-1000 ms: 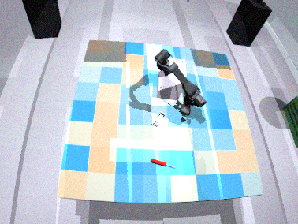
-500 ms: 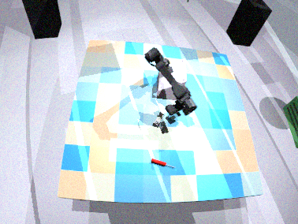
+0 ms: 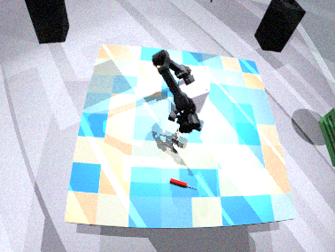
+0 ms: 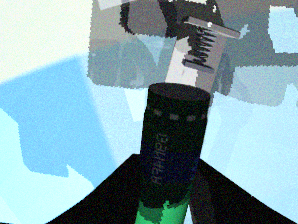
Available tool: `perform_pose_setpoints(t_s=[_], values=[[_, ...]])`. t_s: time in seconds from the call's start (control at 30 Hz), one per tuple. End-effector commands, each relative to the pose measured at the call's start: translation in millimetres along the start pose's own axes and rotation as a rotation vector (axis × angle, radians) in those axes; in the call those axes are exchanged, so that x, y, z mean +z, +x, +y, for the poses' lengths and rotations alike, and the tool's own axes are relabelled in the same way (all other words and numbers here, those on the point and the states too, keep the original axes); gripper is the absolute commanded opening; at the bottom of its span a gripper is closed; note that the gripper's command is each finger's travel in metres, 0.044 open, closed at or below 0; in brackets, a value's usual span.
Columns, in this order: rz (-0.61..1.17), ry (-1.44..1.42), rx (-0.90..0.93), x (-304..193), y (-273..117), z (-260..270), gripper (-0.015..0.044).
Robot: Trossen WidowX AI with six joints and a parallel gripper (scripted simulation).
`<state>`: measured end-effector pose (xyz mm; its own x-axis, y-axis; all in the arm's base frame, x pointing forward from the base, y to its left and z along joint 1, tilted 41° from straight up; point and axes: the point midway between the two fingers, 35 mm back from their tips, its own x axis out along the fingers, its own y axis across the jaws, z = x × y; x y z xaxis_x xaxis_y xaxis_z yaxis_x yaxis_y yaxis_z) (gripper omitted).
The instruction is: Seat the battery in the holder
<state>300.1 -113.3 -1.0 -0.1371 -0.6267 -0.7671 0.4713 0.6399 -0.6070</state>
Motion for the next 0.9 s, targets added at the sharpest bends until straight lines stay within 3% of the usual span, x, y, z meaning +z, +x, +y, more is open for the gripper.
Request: perform_pose_setpoints(t_s=[0.0,0.27,0.63,0.87], values=[[-0.004,0.166,-0.001,8.9,-3.6,-16.7,0.0069],[0.013,0.155,0.001,7.6,-0.9,-15.1,0.0069],[0.244,0.156,0.015,1.9,34.6,-15.6,0.0069],[0.267,0.156,0.014,2.2,36.8,-15.9,0.0069]])
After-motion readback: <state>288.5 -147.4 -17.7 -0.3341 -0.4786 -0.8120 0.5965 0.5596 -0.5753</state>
